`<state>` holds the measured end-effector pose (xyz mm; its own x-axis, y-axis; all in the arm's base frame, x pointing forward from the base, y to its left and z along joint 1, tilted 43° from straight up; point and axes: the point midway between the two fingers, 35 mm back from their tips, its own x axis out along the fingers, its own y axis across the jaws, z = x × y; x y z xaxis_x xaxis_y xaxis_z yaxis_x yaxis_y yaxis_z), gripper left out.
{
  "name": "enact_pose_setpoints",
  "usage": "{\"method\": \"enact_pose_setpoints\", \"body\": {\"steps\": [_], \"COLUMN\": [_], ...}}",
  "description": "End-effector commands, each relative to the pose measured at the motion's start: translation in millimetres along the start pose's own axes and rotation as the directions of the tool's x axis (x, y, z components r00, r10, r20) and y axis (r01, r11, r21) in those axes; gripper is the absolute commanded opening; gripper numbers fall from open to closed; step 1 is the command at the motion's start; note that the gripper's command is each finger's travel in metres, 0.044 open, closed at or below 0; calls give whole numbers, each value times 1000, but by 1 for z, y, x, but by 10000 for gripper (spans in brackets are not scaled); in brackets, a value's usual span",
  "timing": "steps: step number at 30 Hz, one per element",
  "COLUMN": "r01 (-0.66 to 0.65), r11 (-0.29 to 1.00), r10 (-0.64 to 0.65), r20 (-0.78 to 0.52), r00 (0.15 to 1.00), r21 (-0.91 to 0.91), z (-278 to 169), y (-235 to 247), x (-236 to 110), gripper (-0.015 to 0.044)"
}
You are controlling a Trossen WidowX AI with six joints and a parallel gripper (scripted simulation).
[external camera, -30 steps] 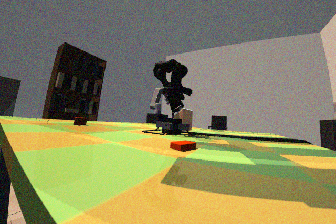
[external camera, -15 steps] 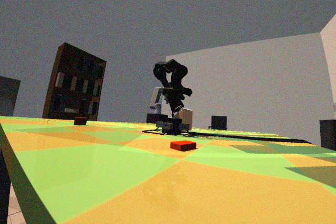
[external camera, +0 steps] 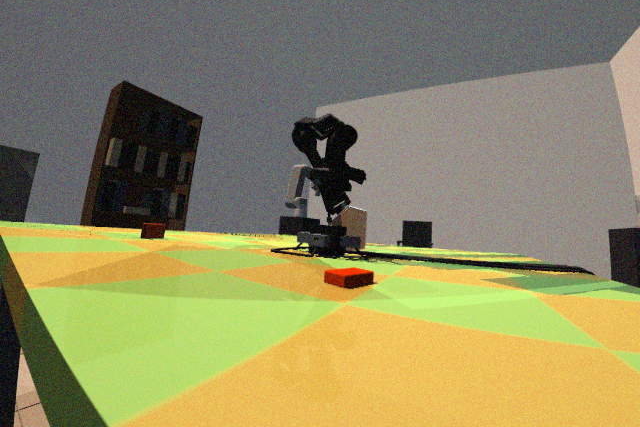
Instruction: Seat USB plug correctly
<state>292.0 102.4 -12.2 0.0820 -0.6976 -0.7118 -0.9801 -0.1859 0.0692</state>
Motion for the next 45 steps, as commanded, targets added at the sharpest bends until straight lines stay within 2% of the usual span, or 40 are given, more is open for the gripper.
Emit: {"method": "enact_pose_setpoints", "body": {"steps": [1, 45], "r01": [-1, -1], "r11": [1000, 1000], "r10": [1, 1], "r20": [-3, -4], "r00": [1000, 1000], "r21": [-6, -6], "z": [0, 0], "y": [0, 0], "x": [2, 7], "gripper": [0, 0]}}
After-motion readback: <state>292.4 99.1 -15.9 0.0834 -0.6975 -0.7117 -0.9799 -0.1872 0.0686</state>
